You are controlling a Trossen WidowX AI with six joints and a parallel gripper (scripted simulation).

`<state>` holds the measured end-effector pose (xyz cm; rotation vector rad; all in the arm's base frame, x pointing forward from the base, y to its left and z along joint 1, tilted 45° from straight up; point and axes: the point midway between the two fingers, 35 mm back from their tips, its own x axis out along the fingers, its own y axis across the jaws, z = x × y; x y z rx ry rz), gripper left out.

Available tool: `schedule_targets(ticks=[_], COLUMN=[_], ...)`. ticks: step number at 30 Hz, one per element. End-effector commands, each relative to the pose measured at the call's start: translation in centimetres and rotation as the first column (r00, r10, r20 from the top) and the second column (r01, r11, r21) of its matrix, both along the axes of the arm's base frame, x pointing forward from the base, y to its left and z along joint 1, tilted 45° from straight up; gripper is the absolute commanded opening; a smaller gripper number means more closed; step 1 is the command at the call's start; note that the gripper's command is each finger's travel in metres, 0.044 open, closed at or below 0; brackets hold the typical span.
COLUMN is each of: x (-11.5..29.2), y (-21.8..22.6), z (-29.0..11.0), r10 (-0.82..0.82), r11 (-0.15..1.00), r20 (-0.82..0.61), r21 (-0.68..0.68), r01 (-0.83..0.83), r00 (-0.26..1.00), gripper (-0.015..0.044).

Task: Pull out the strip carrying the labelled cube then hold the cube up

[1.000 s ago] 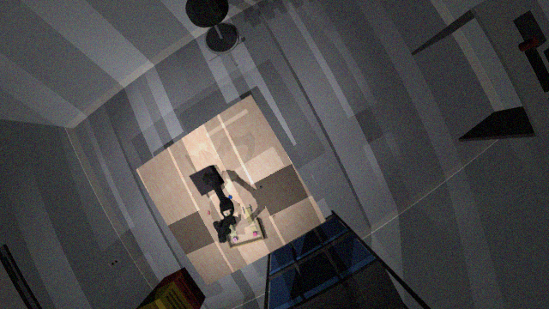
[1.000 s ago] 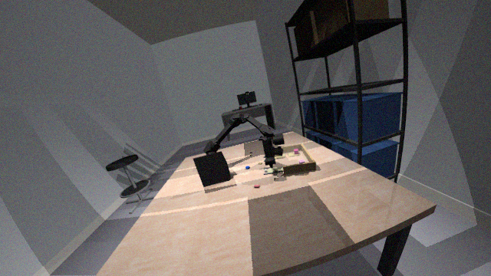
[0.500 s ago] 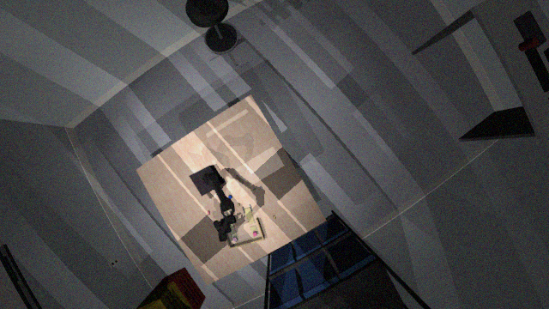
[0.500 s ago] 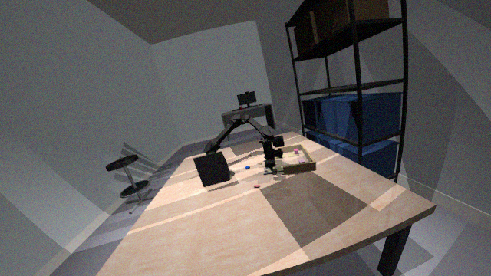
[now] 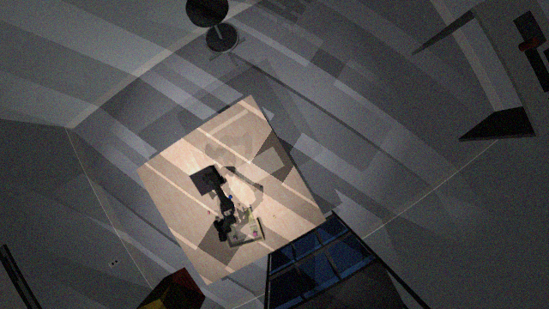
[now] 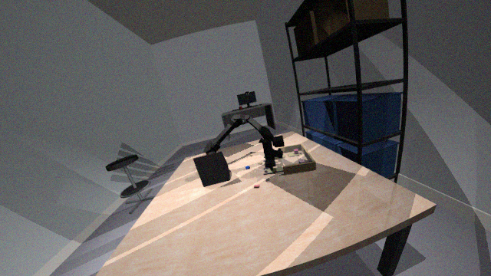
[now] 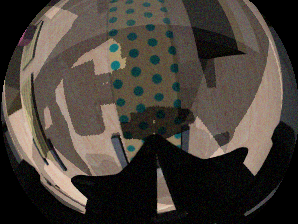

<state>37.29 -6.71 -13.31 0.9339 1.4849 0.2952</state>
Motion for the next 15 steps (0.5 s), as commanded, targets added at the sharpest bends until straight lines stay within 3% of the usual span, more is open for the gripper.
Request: schedule_targets(ticks=[1,15], x=[0.05,0.12], y=[0.08,0.16], z=[-0.02,-0.12], r10=[-0.005,-0.005], r11=[1.0,1.0], r20=[-0.001,-0.001], r21=[0.004,0.004], r01=[0.005,0.005], r00=[1.0,1.0], gripper=[0.0,0.0])
